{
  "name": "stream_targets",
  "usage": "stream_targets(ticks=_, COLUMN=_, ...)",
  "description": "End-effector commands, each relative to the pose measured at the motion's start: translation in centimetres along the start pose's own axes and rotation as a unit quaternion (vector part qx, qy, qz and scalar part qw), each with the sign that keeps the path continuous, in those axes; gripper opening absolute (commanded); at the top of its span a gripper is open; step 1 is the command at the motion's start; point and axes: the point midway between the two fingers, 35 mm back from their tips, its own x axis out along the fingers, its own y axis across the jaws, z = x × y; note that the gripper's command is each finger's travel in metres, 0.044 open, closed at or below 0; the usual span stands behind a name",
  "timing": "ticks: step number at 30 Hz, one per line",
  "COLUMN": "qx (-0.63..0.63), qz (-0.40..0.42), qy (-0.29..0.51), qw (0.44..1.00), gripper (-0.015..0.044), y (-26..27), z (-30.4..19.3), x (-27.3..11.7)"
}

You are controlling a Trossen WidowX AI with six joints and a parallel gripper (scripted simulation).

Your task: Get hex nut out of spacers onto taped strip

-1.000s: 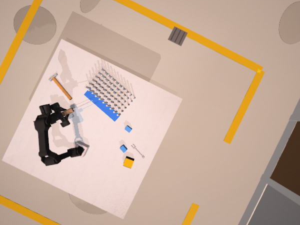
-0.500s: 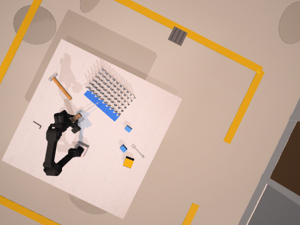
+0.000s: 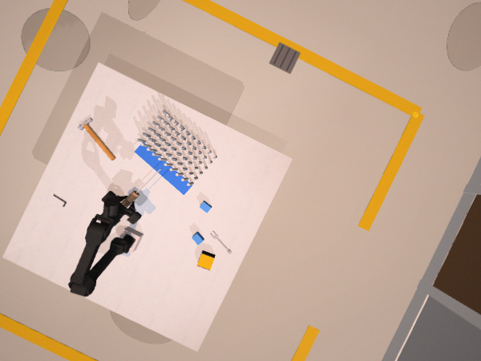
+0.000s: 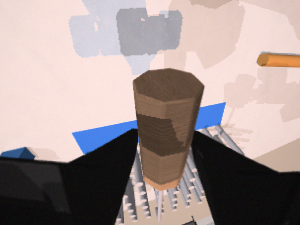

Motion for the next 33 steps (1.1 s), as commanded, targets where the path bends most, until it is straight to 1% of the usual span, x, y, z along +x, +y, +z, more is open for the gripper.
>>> stream_targets(ticks=1, qx=-0.026, qz=-0.012, qy=0.016, qw=0.999, gripper=0.0000, y=1.5, z=0.4, x=-0.3)
stream_targets(ticks=7, qx=-0.030, qz=-0.013, qy=0.018, qw=0.999, gripper=0.0000, y=1.7, z=0.4, x=-0.3)
stream_targets(ticks=11, qx=-0.031, qz=-0.014, qy=0.018, qw=0.999, gripper=0.0000, y=1.8, z=0.4, x=0.6)
stream_targets(ticks=21, qx=-0.032, qz=-0.014, qy=0.019, qw=0.999, gripper=0.0000, y=2.7, z=0.8, x=5.7)
stream_targets(ticks=33, qx=-0.033, qz=-0.014, qy=0.019, qw=0.999, gripper=0.0000, y=4.3, z=2.7, x=11.2)
